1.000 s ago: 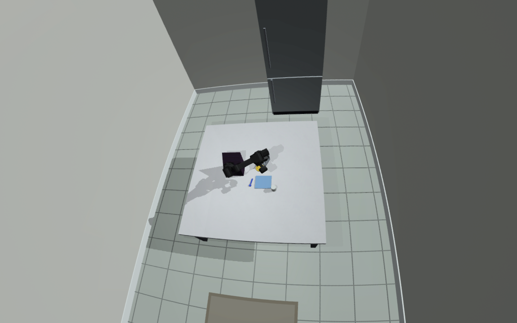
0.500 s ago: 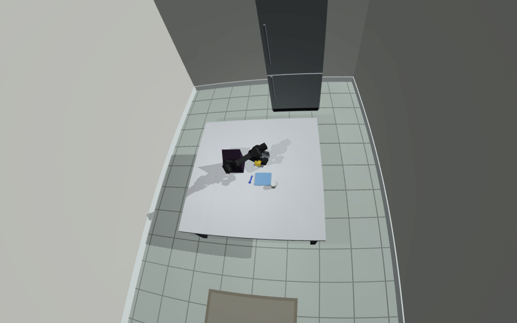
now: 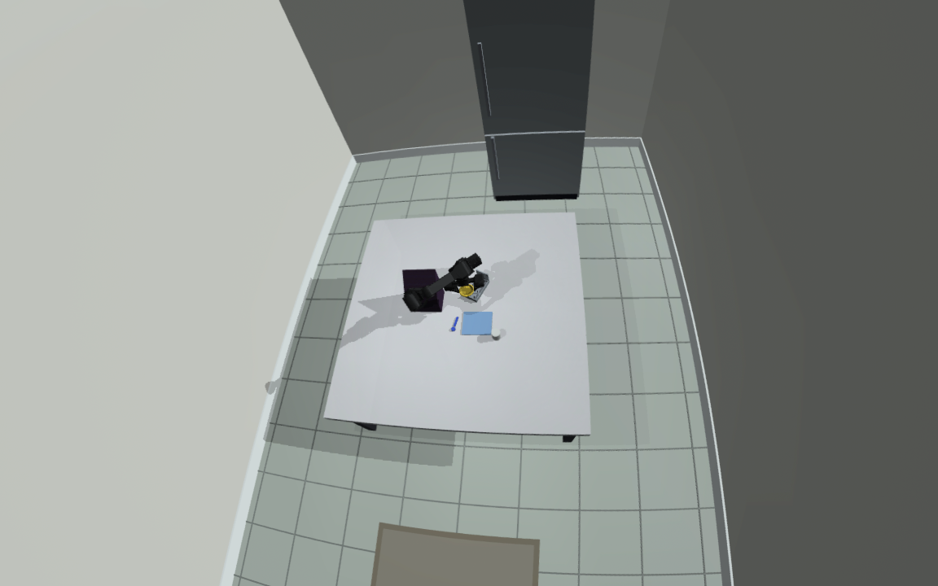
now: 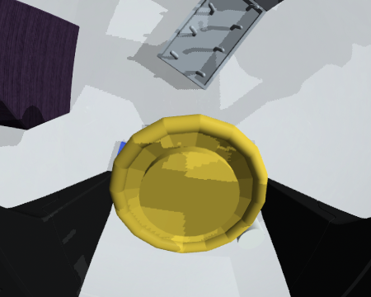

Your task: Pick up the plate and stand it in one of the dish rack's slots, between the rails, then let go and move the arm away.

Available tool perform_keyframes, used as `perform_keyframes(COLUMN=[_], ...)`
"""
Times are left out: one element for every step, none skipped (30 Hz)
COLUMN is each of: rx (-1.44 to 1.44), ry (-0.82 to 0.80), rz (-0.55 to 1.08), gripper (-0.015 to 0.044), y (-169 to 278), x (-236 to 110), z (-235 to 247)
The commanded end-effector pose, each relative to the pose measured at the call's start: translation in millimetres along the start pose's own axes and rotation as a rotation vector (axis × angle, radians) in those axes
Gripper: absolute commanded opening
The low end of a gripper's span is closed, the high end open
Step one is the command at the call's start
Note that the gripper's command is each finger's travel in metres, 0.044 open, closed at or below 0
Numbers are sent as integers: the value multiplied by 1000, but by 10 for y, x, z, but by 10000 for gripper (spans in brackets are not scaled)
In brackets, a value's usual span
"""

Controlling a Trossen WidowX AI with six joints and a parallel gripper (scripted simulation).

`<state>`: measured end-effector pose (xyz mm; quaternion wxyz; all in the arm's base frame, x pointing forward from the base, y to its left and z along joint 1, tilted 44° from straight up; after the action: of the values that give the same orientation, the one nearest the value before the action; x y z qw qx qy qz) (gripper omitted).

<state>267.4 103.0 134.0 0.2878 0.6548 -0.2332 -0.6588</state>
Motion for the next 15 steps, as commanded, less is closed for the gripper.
perform_keyframes(rx=[-159, -193, -228, -262, -296, -331, -365, -399, -434, -468, -502, -537, -571, -605, -640], ry=[-5, -5, -5, -5, -5, -5, -5, -5, -5, -5, -6, -6, -6, -6, -6], rz=[-1, -1, -1, -1, -1, -1, -1, 0, 0, 0, 0, 0, 1, 1, 1], gripper=[0, 0, 0, 0, 0, 0, 0, 0, 0, 0, 0, 0, 0, 0, 0], y=[-70, -82, -95, -107, -120, -132, -144, -156, -168, -180, -192, -204, -216, -227, -239], x=[13, 14, 14, 15, 16, 17, 17, 18, 19, 20, 21, 22, 23, 24, 25], z=[53, 62, 71, 80, 89, 99, 108, 117, 127, 136, 146, 155, 165, 175, 184])
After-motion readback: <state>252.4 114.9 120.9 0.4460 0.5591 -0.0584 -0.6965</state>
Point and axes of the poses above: the point midway between the two fingers, 35 mm back from their tips, its own x axis out along the fingers, its own z axis across the jaws, y = z × x, the point moved 8 cm from there along -x, back along the fingers, and after that the axes turned 2 degrees about x, right-handed, at the moved point
